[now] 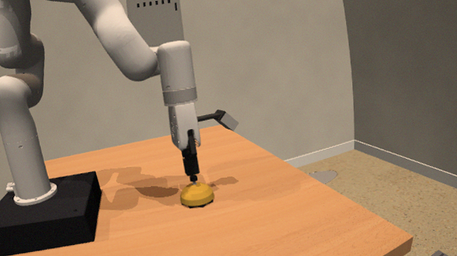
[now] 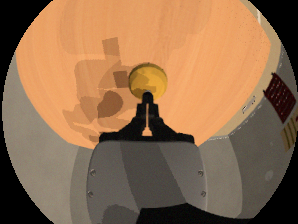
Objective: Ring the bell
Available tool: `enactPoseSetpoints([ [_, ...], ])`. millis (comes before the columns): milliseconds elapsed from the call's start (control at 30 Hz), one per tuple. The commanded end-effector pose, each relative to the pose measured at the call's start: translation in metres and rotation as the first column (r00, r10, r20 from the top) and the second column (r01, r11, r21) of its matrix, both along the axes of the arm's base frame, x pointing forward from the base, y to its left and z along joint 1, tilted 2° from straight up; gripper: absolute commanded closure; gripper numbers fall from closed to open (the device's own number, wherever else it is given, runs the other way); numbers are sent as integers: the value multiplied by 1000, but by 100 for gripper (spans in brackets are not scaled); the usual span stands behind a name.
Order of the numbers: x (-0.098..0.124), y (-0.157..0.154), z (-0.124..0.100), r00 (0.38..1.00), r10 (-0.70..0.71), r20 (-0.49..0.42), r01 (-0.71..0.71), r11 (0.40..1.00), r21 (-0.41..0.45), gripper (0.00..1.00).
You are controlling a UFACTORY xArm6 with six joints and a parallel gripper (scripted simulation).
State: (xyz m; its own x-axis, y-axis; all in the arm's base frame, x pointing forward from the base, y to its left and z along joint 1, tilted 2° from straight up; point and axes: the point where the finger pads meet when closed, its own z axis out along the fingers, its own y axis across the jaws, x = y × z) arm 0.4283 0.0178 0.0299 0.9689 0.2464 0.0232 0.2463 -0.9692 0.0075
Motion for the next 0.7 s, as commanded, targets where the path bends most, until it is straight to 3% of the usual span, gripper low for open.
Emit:
enactPoseSetpoints([
  [0, 1, 0, 1, 1000, 0, 4, 0, 1000, 0, 100],
  [667, 2, 0, -8, 1000, 0, 4, 0, 1000, 0, 100],
])
